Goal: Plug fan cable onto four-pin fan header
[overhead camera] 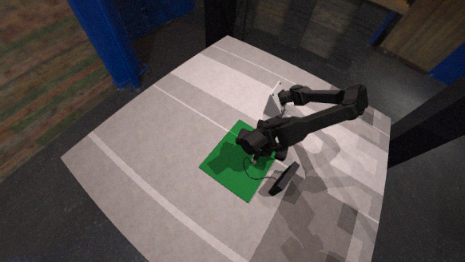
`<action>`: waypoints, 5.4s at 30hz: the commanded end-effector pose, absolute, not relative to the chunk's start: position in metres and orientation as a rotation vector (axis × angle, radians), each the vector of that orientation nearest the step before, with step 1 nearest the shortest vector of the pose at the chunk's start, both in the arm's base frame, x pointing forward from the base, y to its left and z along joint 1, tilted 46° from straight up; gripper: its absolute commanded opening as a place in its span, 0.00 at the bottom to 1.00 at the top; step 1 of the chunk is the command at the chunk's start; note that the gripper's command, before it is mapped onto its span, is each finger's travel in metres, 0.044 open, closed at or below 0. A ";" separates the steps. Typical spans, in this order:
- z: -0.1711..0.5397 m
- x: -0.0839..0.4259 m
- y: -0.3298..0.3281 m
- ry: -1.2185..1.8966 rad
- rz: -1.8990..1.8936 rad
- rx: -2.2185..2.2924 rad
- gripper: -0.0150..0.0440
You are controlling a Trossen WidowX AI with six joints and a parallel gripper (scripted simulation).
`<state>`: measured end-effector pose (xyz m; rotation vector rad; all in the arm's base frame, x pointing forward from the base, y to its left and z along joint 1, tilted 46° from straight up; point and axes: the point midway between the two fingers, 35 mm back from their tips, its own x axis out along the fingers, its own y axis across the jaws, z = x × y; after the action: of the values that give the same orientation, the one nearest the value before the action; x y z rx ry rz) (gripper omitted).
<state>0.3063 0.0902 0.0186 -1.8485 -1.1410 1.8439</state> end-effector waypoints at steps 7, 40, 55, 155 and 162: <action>0.013 0.303 0.095 -1.140 1.847 -1.832 0.25; 0.011 0.303 0.098 -1.136 1.848 -1.830 0.25; 0.009 0.302 0.100 -1.135 1.848 -1.829 0.25; 0.007 0.204 0.020 -1.127 1.851 -1.823 0.69; 0.007 0.204 0.020 -1.127 1.851 -1.823 0.69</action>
<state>0.2037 0.0203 0.0067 -1.8232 -1.1269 1.8515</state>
